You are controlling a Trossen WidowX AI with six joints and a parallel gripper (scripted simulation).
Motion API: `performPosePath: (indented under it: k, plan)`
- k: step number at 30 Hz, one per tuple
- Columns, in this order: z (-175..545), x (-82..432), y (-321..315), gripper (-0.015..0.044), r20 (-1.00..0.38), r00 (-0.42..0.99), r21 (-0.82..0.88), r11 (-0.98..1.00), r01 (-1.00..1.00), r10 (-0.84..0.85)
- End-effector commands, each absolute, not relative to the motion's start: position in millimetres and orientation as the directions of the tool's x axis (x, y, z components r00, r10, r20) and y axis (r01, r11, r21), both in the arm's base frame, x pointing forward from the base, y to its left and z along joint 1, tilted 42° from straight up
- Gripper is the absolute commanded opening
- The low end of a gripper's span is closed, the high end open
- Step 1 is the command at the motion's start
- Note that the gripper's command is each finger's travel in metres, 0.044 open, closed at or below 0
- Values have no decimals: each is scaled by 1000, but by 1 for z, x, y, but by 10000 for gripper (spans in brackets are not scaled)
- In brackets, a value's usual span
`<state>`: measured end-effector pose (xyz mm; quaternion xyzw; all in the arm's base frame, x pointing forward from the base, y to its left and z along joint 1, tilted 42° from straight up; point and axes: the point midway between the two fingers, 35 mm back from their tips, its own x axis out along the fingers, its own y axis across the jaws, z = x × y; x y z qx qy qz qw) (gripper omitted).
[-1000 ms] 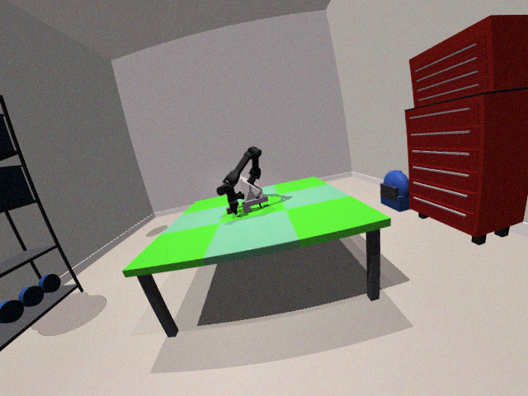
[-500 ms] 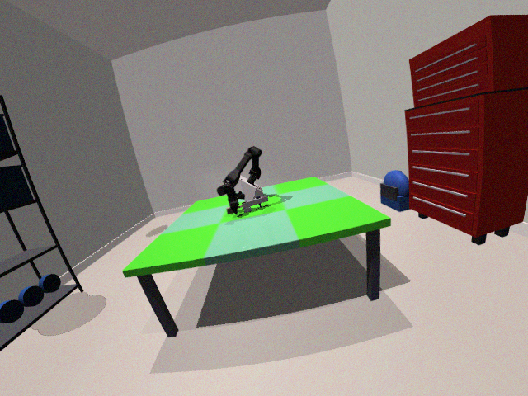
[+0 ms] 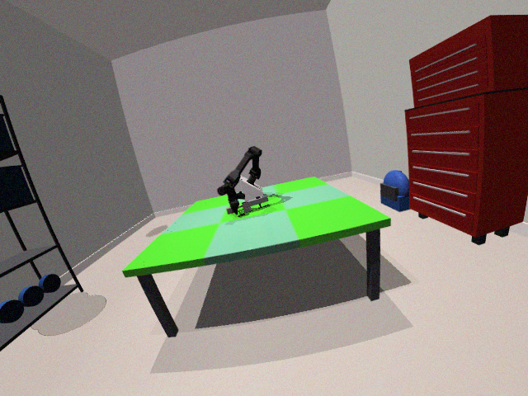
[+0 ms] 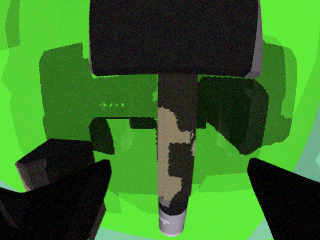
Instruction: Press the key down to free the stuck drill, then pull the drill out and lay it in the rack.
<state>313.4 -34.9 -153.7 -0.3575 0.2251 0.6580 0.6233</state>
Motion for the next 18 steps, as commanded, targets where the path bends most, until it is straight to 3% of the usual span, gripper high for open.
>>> performPosePath:
  k: [1,18]
  plan:
    - [-154,311,-33,440,-746,31,-143,-114,-983,665]
    - [-153,309,-31,440,-746,31,-143,-114,-983,665]
